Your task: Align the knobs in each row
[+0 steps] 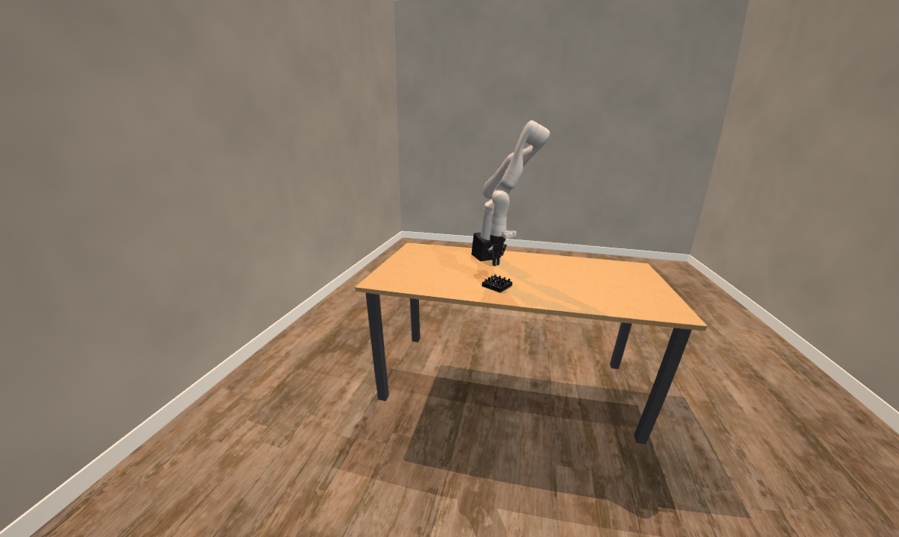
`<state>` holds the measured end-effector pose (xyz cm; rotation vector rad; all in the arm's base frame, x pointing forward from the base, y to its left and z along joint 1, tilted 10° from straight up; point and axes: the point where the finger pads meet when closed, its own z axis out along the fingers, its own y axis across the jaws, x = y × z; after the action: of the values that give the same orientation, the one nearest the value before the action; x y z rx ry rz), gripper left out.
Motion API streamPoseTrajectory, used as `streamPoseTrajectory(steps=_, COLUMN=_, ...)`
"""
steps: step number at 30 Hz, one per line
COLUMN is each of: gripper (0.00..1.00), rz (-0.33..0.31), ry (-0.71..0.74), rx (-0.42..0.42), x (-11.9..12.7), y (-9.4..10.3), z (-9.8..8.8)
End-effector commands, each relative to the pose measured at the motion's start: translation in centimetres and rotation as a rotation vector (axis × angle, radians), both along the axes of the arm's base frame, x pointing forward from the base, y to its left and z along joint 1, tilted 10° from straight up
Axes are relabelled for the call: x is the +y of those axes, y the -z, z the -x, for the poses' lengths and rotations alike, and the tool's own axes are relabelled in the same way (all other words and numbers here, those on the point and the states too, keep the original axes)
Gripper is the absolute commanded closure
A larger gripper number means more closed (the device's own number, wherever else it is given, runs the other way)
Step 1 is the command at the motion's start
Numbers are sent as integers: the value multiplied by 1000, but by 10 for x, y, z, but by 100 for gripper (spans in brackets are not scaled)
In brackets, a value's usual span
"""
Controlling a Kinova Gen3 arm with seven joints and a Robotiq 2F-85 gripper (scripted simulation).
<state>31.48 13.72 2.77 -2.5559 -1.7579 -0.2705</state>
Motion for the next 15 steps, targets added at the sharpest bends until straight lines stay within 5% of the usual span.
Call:
streamPoseTrajectory(steps=1, gripper=81, rz=0, ry=0, rx=-1, x=0, y=0, z=0)
streamPoseTrajectory(steps=15, gripper=81, rz=0, ry=0, rx=0, x=1, y=8, z=-2)
